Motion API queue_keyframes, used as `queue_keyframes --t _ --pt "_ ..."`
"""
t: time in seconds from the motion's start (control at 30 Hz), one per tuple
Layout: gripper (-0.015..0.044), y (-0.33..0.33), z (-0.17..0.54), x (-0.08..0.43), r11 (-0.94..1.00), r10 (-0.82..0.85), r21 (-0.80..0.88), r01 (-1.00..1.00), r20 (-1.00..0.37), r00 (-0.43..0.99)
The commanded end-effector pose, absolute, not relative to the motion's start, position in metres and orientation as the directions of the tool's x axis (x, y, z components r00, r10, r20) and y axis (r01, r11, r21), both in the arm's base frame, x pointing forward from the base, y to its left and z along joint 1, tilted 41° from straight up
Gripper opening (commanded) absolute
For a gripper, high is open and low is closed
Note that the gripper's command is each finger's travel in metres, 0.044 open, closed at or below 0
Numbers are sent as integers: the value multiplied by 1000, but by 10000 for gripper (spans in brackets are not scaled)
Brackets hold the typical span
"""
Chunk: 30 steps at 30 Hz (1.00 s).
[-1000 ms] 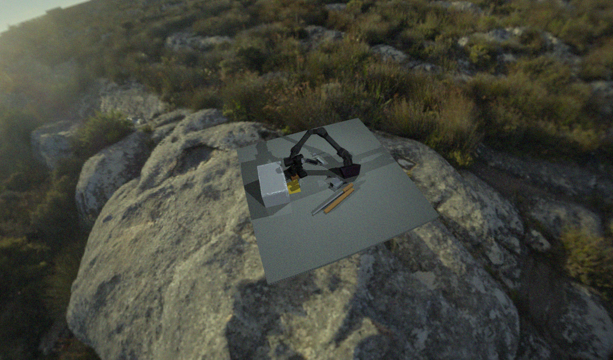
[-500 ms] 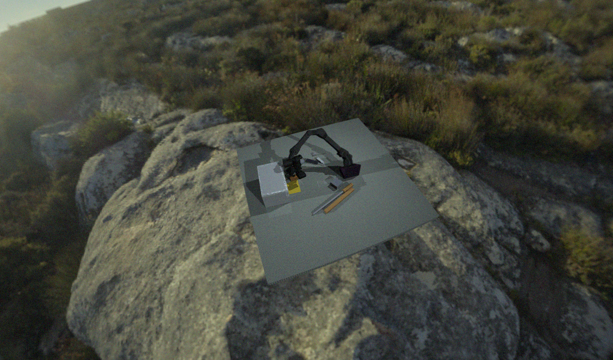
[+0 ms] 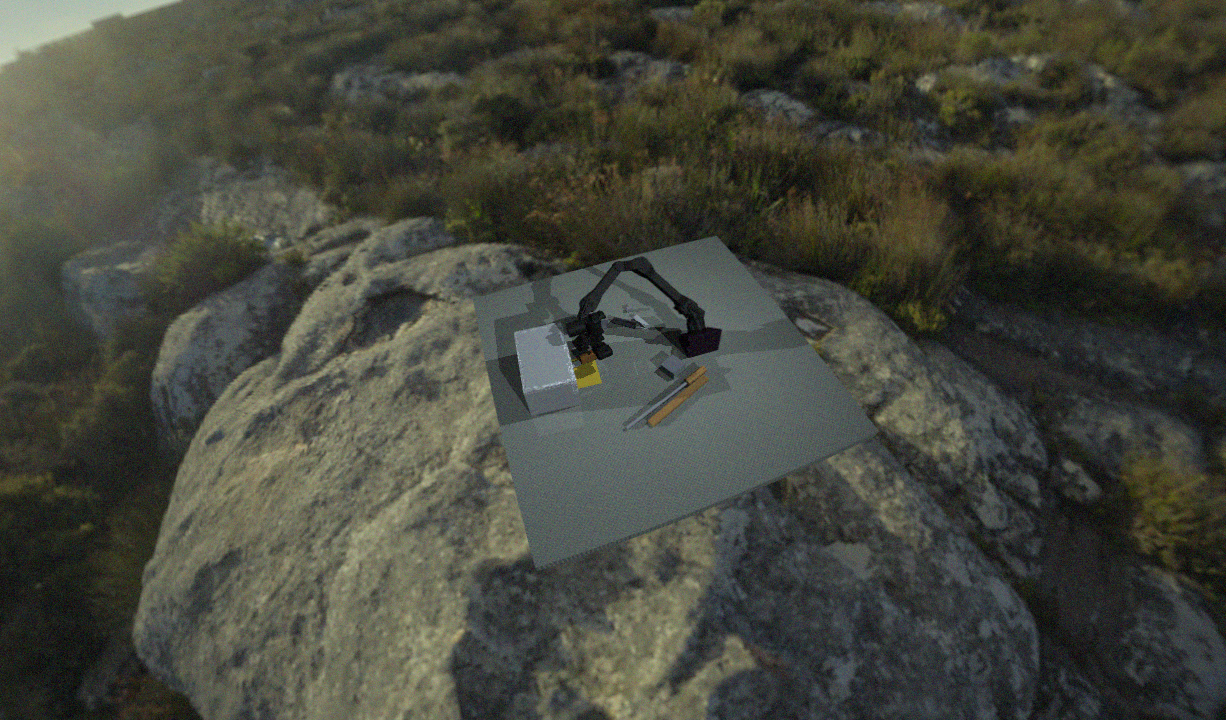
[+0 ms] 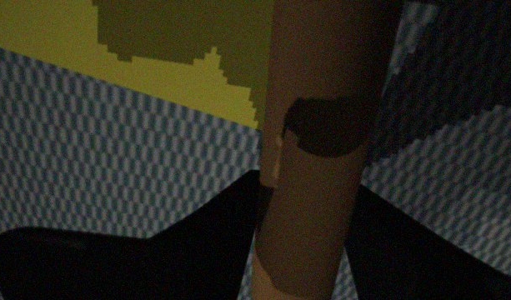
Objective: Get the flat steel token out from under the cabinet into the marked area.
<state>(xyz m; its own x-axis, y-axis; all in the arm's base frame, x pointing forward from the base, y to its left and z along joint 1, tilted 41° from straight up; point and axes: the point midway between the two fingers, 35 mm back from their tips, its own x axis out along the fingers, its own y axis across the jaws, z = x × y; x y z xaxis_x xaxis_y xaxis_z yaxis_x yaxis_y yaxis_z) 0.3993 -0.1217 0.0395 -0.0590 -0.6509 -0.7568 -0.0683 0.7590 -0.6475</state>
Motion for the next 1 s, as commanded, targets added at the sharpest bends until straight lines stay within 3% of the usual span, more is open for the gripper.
queue_keyframes --t 0.0,0.97 --pt "0 -121 38 395 760 -649 -646 -70 -758 -61" --pt "0 -123 41 370 760 -650 -646 -71 -758 -62"
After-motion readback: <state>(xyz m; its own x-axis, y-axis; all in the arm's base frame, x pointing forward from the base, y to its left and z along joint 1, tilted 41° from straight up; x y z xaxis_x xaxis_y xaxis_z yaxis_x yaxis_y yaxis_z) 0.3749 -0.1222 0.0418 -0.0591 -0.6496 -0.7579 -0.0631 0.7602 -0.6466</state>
